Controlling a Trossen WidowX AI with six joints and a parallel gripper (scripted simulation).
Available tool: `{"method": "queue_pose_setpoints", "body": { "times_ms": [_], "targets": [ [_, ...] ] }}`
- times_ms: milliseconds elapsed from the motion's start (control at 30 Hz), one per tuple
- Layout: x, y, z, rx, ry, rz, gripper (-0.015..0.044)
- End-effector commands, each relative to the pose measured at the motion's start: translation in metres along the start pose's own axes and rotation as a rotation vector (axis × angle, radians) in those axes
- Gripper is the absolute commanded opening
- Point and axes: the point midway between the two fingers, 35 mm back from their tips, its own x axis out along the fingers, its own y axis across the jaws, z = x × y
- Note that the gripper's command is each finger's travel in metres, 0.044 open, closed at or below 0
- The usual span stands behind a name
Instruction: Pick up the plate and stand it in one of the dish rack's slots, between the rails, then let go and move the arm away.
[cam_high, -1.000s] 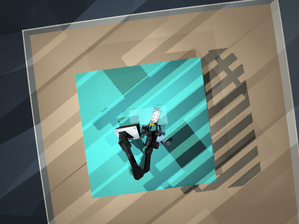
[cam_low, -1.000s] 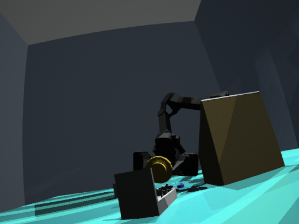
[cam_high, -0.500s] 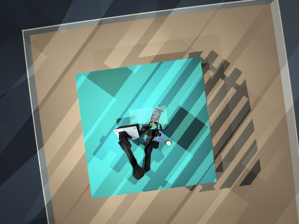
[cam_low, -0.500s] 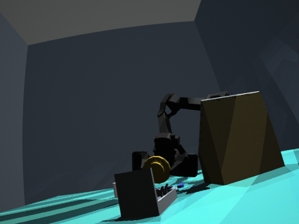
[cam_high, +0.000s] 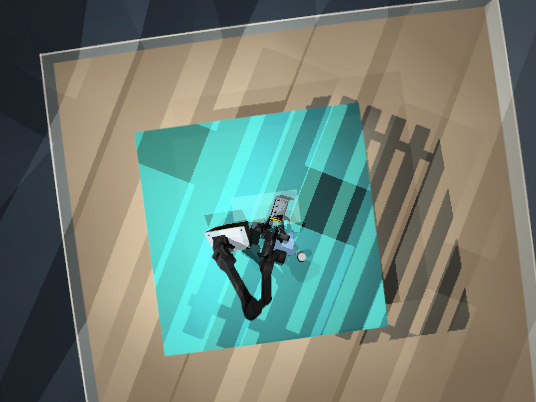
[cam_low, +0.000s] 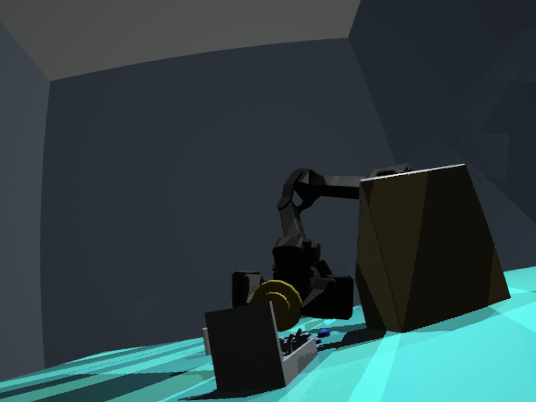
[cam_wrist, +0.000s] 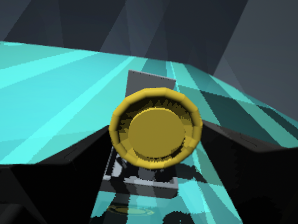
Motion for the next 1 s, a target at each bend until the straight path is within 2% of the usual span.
{"method": "queue_pose_setpoints", "body": {
  "times_ms": [0,433,600,967],
  "targets": [
    [0.01,0.001,0.003,0.0,-0.002,0.004,0.0],
    [0.021,0.001,0.005,-0.002,-0.004,0.002,0.0],
    [0.025,0.007,-0.016,-0.004,-0.003,0.0,0.0],
    [0.024,0.008,-0.012,0.008,0.001,0.008,0.0]
  ]
}}
